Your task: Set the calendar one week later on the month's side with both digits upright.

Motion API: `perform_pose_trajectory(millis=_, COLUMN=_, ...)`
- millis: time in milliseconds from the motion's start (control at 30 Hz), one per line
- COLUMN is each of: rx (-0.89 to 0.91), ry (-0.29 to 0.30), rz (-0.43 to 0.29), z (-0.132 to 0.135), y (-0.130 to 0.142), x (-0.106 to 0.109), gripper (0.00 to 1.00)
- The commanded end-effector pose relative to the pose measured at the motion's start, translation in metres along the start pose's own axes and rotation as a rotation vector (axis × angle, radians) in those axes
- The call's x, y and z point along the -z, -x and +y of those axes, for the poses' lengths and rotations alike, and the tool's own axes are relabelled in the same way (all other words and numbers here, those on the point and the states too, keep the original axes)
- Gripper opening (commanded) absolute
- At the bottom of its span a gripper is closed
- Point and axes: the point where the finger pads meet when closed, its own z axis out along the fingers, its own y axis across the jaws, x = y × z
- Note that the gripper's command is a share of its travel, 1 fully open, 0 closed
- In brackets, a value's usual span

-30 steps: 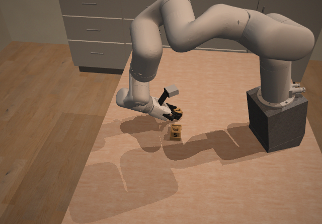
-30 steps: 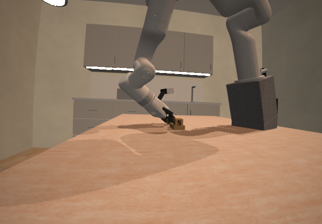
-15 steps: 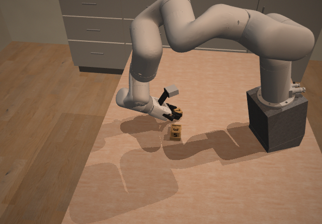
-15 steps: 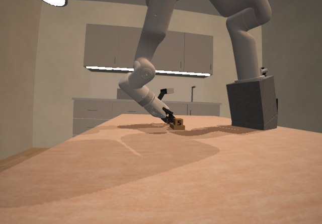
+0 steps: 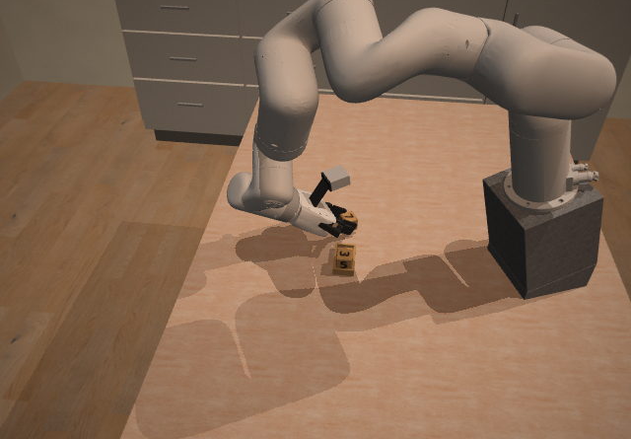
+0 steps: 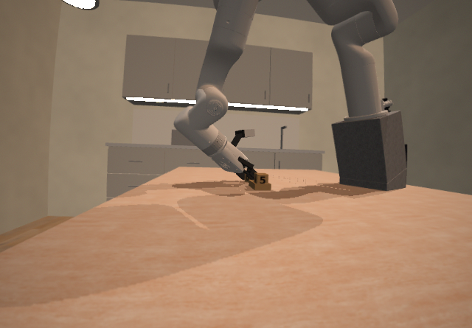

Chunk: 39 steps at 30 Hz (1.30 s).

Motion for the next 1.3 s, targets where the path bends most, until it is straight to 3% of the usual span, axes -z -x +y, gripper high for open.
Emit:
perform_pose_trajectory(millis=0, rx=-0.002, ry=-0.001, rz=-0.002, z=-0.001, y=-0.0001, x=0.0013, gripper=0.49)
perform_pose_trajectory(millis=67, rx=-0.002, ry=-0.001, rz=-0.002, z=-0.001, y=-0.0001, x=0.0013, gripper=0.49)
perform_pose_trajectory(millis=100, rx=-0.002, ry=-0.001, rz=-0.002, z=-0.001, y=-0.0001, x=0.0013, gripper=0.29)
perform_pose_trajectory(millis=1267, rx=-0.002, ry=-0.001, rz=-0.002, z=-0.001, y=-0.0002, x=0.0014, gripper=0.29)
